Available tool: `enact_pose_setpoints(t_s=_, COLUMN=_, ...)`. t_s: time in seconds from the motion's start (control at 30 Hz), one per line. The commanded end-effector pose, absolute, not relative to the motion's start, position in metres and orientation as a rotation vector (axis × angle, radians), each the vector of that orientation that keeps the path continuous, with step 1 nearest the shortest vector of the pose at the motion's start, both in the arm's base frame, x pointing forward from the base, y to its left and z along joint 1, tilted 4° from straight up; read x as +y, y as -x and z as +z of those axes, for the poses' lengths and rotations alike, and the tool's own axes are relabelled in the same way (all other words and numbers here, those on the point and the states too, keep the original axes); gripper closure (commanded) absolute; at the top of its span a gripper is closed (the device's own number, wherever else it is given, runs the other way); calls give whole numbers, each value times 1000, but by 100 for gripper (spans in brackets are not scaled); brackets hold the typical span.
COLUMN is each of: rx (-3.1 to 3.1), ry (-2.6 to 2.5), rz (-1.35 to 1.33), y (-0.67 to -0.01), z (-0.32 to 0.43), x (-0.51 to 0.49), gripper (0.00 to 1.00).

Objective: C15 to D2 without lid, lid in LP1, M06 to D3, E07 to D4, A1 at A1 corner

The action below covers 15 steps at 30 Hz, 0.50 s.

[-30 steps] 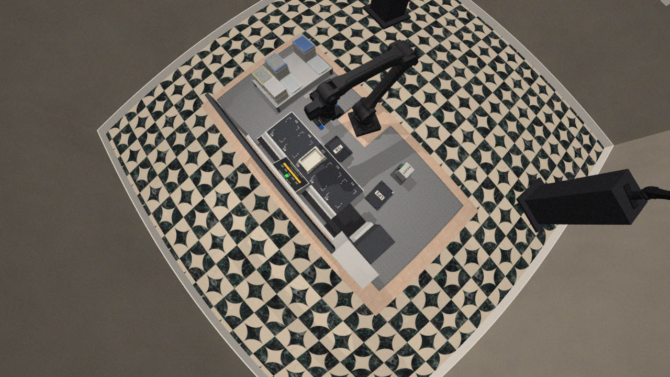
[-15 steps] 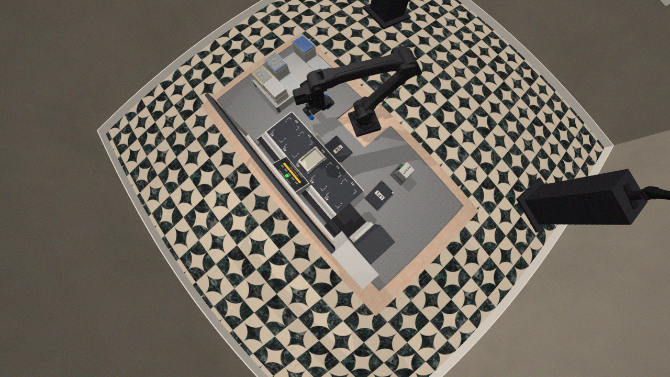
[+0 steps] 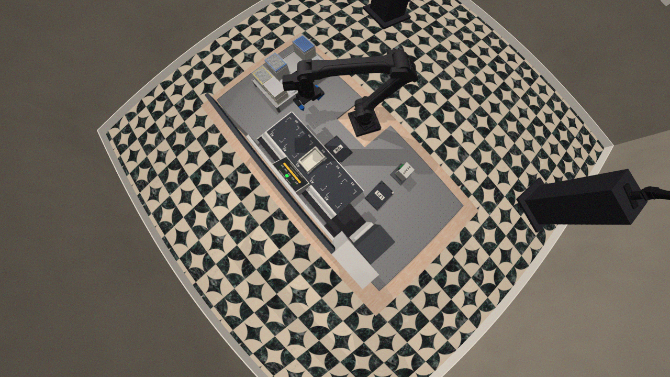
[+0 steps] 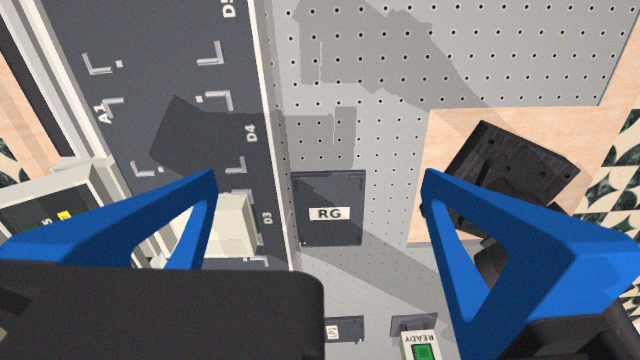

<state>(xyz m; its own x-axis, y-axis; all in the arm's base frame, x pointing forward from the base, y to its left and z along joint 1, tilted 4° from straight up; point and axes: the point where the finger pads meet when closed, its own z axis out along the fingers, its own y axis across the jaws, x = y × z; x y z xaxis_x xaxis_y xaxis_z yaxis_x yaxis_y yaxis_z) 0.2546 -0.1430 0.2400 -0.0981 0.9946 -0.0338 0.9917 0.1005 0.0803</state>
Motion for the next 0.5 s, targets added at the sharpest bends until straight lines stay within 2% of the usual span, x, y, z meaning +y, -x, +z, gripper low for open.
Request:
enact_pose_setpoints(t_s=0.0, rx=2261, ry=-1973, rz=70, y=-269, z=261, x=-160, gripper=0)
enact_pose_setpoints(t_s=0.03, rx=2302, ry=-2010, rz=56, y=-258, z=242, x=-158, gripper=0)
enact_pose_setpoints(t_s=0.07, rx=2263, ry=-1975, rz=67, y=-269, z=262, x=-169, gripper=0)
enact_pose_setpoints(t_s=0.47, rx=2261, ry=-1972, rz=52, y=-277, z=263, x=-232, gripper=0)
